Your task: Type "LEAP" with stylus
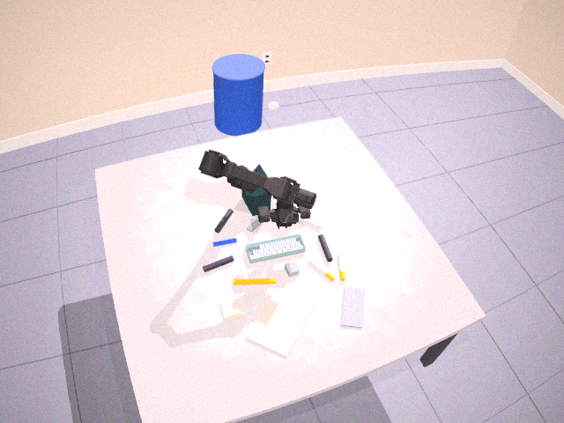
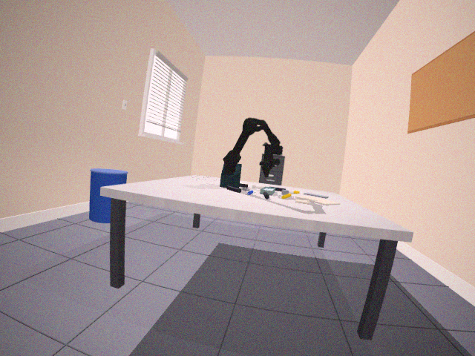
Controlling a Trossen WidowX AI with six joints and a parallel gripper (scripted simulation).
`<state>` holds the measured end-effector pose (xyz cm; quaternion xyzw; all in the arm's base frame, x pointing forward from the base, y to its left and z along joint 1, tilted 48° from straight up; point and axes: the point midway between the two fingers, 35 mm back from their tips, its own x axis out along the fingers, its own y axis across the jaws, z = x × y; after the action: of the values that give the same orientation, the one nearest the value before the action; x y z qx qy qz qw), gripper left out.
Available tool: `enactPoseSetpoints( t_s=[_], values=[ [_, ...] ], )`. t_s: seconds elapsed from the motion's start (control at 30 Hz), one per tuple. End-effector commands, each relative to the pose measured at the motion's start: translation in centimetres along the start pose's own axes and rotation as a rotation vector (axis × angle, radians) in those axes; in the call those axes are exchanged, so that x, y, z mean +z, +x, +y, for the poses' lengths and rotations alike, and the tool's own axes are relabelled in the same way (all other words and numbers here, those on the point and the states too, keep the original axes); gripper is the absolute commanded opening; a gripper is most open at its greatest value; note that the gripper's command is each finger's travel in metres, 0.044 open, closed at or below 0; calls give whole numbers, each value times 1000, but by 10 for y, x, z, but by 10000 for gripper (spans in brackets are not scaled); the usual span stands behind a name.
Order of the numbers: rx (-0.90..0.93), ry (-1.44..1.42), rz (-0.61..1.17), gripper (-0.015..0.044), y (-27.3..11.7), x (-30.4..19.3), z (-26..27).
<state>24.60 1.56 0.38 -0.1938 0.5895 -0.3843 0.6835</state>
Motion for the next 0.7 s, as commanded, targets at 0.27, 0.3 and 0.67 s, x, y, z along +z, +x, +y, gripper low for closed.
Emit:
enactPoseSetpoints(
  t_s=[0.27, 0.3, 0.67],
  values=[
    [-318, 1064, -231, 150, 33, -5, -168],
    [-336, 1135, -261, 150, 34, -8, -178],
    [-398, 1410, -399, 150, 35, -27, -218]
  ],
)
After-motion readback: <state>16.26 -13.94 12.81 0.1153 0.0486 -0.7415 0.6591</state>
